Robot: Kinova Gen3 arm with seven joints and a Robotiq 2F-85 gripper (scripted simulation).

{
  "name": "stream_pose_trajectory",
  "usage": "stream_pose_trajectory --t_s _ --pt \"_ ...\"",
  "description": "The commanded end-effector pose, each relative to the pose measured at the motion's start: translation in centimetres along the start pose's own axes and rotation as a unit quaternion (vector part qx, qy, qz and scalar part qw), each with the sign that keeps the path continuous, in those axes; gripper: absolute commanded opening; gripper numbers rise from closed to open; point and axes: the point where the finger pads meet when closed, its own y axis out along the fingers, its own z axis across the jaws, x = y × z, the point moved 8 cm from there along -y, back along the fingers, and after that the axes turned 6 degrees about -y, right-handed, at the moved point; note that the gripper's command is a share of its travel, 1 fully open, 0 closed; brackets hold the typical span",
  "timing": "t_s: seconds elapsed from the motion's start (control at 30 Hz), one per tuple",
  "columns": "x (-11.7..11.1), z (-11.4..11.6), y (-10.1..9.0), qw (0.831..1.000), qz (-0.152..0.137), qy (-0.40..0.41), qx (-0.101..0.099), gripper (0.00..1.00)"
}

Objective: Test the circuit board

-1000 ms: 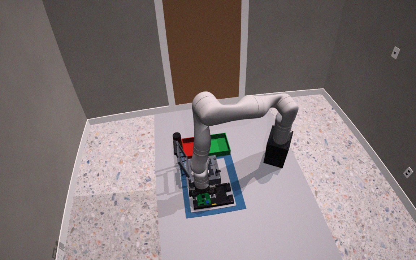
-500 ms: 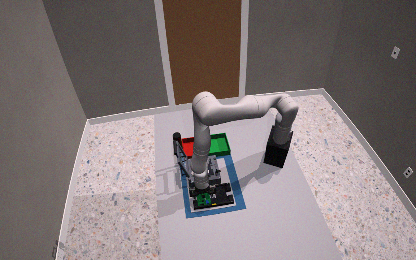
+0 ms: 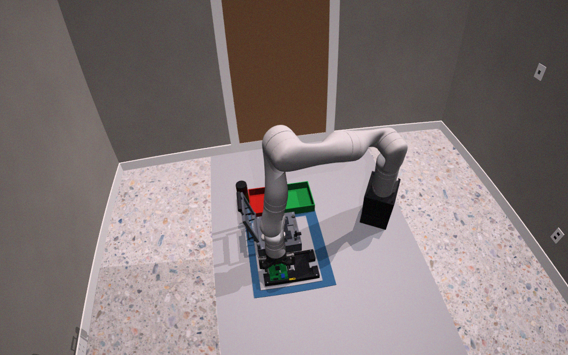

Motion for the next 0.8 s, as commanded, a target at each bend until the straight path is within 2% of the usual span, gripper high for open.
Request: stream_pose_trajectory --t_s 0.0,0.27,0.3,0.73,0.77 --pt "0.01 -0.07 -0.07 1.000 0.000 0.000 -0.001 0.87" --pt "0.01 -0.07 -0.07 1.000 0.000 0.000 -0.001 0.87" --pt "0.01 -0.07 -0.07 1.000 0.000 0.000 -0.001 0.83" --pt "0.01 -0.07 -0.07 1.000 0.000 0.000 -0.001 0.83" --pt "0.01 -0.07 -0.07 1.000 0.000 0.000 -0.001 0.80"
